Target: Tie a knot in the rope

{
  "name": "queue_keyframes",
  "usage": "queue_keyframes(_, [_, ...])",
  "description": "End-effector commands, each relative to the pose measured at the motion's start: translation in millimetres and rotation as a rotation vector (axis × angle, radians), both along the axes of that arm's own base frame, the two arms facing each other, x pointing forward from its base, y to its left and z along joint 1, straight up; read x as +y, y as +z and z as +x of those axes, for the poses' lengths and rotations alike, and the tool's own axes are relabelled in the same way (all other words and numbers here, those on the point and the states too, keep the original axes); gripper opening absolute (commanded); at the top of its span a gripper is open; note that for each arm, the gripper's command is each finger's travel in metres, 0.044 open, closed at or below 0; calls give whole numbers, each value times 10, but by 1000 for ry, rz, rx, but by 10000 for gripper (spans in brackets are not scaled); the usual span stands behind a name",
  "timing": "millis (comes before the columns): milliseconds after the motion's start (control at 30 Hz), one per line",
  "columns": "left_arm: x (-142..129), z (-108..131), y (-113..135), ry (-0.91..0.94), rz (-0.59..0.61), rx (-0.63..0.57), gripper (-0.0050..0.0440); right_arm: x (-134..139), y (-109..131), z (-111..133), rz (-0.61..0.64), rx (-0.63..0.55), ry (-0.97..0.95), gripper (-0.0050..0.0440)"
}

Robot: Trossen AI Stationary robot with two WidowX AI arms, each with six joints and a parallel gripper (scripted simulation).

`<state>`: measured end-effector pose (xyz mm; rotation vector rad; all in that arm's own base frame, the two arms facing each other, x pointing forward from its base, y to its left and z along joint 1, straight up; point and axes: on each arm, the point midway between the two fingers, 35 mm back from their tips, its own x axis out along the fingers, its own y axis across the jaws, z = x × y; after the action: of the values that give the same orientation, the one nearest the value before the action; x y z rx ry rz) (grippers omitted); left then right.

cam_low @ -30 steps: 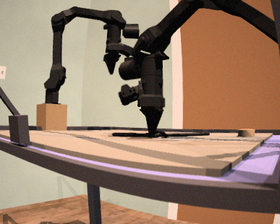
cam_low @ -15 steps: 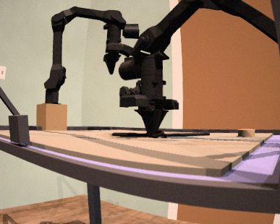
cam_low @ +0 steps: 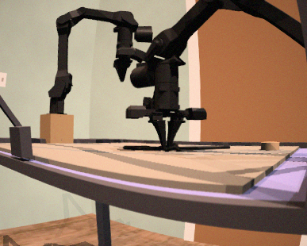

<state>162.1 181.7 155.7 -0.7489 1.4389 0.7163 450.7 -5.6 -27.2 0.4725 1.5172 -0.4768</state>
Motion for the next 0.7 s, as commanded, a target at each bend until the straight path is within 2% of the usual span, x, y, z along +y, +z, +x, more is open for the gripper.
queue_keyframes(0, [2, 4, 46, -4, 12, -13, 85, 2, 134, 55, 6, -32, -210, 20])
queue_keyframes(667, [2, 4, 46, -4, 12, -13, 85, 35, 133, 26, 6, -32, -238, 20])
